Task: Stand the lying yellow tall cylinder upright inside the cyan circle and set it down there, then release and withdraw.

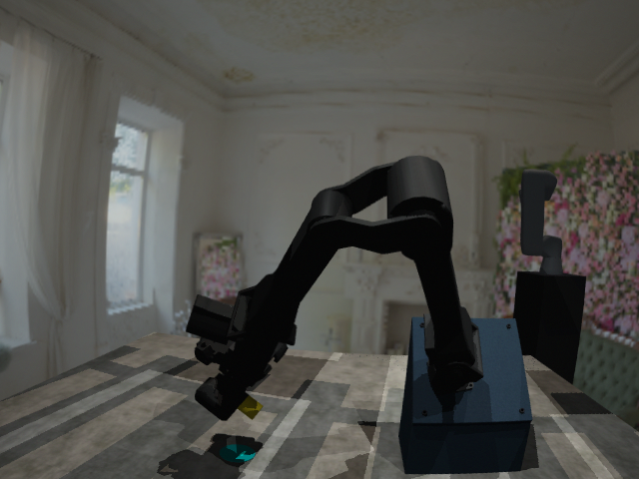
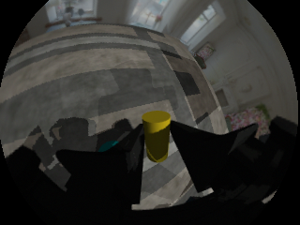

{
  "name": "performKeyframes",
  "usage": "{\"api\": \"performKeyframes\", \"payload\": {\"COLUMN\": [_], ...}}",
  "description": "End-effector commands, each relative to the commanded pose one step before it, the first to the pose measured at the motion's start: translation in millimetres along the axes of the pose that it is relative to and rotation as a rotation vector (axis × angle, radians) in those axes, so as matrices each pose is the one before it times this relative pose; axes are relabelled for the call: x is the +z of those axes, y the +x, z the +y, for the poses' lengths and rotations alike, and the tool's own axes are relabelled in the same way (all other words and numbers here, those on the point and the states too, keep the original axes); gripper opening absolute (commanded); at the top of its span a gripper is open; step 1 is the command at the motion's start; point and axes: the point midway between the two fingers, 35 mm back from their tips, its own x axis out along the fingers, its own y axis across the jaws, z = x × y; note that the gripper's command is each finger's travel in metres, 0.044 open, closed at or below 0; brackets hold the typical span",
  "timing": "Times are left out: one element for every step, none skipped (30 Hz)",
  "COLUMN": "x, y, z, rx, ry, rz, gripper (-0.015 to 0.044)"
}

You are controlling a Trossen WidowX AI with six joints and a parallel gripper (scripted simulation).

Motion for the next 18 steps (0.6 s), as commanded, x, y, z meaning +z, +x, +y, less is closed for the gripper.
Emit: {"api": "performKeyframes", "payload": {"x": [0.88,0.03,0.03,0.03,0.03,0.03,0.03,0.04,0.04,0.04,0.04,0.04,0.04,0.04,0.04,0.04,0.04,0.04], "y": [-0.24,0.05,0.04,0.03,0.02,0.00,-0.01,-0.02,-0.03,-0.05,-0.06,-0.07,-0.08,-0.09,-0.11,-0.12,-0.13,-0.14], "z": [-0.18,0.13,0.14,0.14,0.14,0.14,0.14,0.15,0.15,0.15,0.15,0.15,0.16,0.16,0.16,0.16,0.16,0.16], "rx": [-0.00874,-0.00111,-0.00107,-0.00103,-0.00098,-0.00094,-0.00090,-0.00085,-0.00081,-0.00077,-0.00073,-0.00068,-0.00064,-0.00060,-0.00055,-0.00051,-0.00047,-0.00043], "ry": [0.0081,0.0009,0.0009,0.0009,0.0010,0.0010,0.0010,0.0011,0.0011,0.0011,0.0012,0.0012,0.0012,0.0013,0.0013,0.0013,0.0014,0.0014], "rz": [-0.02972,-0.00650,-0.00651,-0.00652,-0.00653,-0.00654,-0.00656,-0.00657,-0.00658,-0.00659,-0.00660,-0.00660,-0.00661,-0.00662,-0.00663,-0.00664,-0.00664,-0.00665], "gripper": [0.0105,0.0105,0.0105,0.0105,0.0105,0.0105,0.0105,0.0105,0.0105,0.0105,0.0105,0.0105,0.0105,0.0105,0.0105,0.0105,0.0105,0.0105]}}
